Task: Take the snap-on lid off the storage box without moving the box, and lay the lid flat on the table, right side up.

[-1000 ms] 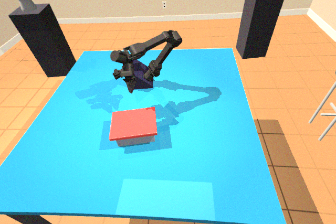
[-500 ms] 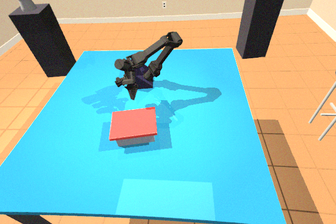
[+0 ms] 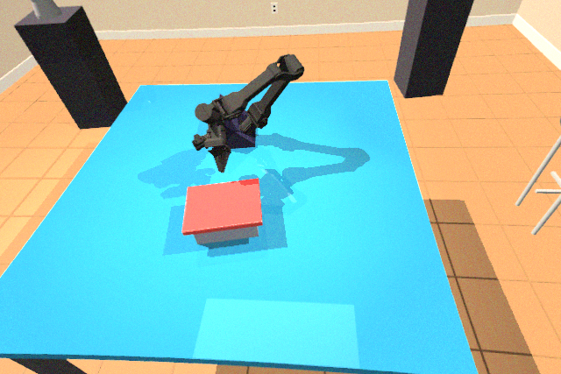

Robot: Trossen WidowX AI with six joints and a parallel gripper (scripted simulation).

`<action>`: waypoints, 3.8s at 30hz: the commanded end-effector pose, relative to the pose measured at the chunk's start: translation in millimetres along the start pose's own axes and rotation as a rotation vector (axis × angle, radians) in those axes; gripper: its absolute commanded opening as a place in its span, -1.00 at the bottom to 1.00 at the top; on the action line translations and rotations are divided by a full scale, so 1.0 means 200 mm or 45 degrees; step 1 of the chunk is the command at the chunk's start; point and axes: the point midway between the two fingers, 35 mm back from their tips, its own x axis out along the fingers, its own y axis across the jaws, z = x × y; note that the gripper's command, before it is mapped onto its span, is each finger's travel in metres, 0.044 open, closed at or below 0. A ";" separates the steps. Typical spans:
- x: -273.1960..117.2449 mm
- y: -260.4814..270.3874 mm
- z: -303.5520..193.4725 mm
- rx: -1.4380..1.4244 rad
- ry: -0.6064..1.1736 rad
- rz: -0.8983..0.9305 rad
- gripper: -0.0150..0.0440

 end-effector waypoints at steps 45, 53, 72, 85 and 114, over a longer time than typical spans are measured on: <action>0.28 0.00 -0.01 0.011 0.005 0.011 -0.10; 0.27 0.00 -0.02 0.006 0.010 0.010 -0.49; 0.26 0.01 -0.02 0.006 0.009 0.010 -0.49; 0.25 0.02 -0.02 0.006 0.009 0.010 -0.49; 0.23 0.04 -0.02 0.006 0.009 0.010 -0.49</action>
